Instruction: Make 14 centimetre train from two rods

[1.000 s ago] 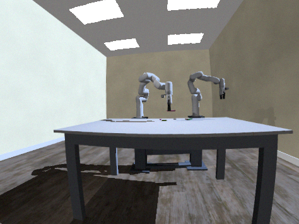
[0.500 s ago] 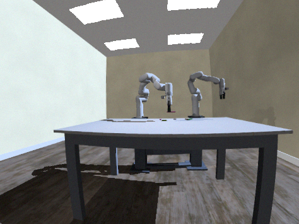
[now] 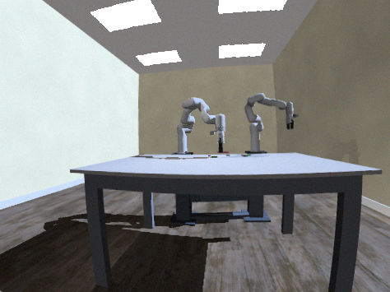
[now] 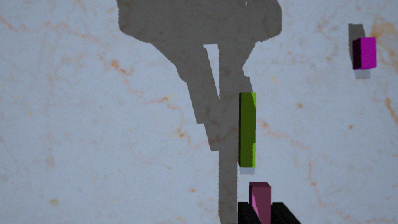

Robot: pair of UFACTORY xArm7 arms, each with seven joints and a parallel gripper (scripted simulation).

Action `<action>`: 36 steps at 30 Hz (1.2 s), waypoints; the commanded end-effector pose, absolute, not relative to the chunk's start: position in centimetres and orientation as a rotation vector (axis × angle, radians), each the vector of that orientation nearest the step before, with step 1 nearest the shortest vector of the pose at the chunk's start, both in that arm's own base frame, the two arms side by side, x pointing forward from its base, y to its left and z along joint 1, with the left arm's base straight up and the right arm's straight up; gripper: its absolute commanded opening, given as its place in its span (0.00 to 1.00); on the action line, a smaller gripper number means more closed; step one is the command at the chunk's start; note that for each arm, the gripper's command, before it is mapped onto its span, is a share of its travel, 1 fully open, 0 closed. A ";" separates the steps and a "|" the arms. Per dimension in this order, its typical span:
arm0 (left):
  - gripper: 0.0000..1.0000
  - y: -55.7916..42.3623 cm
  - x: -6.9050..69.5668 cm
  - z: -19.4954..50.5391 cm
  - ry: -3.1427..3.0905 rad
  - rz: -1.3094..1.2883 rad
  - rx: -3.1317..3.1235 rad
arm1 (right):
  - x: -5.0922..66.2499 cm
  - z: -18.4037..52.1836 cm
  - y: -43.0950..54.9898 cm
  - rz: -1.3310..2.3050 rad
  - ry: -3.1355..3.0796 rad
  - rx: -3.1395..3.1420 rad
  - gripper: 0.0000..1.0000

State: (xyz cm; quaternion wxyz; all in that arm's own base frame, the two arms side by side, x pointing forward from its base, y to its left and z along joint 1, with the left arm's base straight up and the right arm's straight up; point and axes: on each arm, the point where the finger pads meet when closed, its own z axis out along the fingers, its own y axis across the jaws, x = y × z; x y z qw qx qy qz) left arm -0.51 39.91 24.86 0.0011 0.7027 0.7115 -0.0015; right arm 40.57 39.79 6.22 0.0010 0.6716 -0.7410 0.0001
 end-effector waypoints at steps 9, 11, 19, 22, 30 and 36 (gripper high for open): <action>1.00 40.0 -0.5 25.0 2.235 0.000 2.208 | 40.8 4.0 40.0 0.000 -2.332 2.114 0.06; 1.00 40.0 -0.5 25.0 2.235 0.000 2.208 | 40.8 4.0 40.0 0.000 -2.332 2.114 0.06; 1.00 40.0 -0.5 25.0 2.235 0.000 2.208 | 40.8 4.0 40.0 0.000 -2.332 2.114 0.06; 1.00 40.0 -0.5 25.0 2.235 0.000 2.208 | 40.8 4.0 40.0 0.000 -2.332 2.114 0.06; 1.00 40.0 -0.5 25.0 2.235 0.000 2.208 | 40.8 4.0 40.0 0.000 -2.332 2.114 0.06; 1.00 40.0 -0.5 25.0 2.235 0.000 2.208 | 40.8 4.0 40.0 0.000 -2.332 2.114 0.06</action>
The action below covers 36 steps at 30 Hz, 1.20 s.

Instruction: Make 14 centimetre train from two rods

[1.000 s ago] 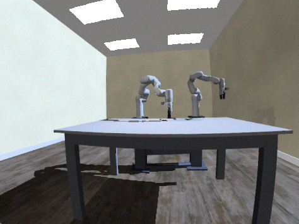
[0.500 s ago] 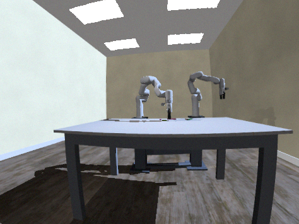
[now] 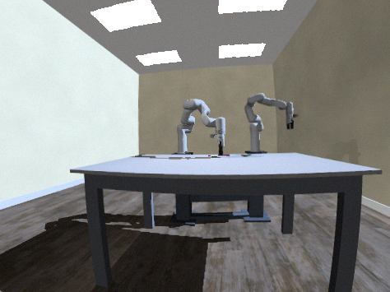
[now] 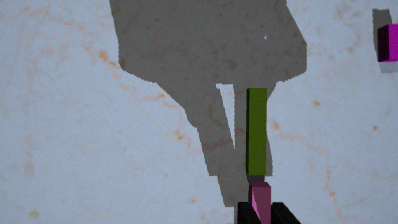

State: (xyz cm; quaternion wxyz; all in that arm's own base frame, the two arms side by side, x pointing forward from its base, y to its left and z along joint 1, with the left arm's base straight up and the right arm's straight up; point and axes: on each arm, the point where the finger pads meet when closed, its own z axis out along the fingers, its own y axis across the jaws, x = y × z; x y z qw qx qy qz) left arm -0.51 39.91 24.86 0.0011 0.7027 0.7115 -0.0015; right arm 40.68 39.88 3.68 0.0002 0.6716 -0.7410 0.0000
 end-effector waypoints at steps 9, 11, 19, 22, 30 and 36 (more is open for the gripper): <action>1.00 40.0 -0.5 25.0 2.235 0.000 2.208 | 40.8 4.0 40.0 0.000 -2.332 2.114 0.06; 1.00 40.0 -0.5 25.0 2.235 0.000 2.208 | 40.8 4.0 40.0 0.000 -2.332 2.114 0.06; 1.00 40.0 -0.5 25.0 2.235 0.000 2.208 | 40.8 3.7 40.0 0.000 -2.332 2.114 0.06; 1.00 40.0 -0.5 25.0 2.235 0.000 2.208 | 40.8 3.5 40.0 0.000 -2.332 2.114 0.06; 1.00 40.0 -0.5 25.0 2.235 0.000 2.208 | 40.8 2.9 40.0 0.000 -2.332 2.114 0.06; 1.00 40.0 -0.5 25.0 2.235 0.000 2.208 | 40.8 2.9 40.0 0.000 -2.332 2.114 0.06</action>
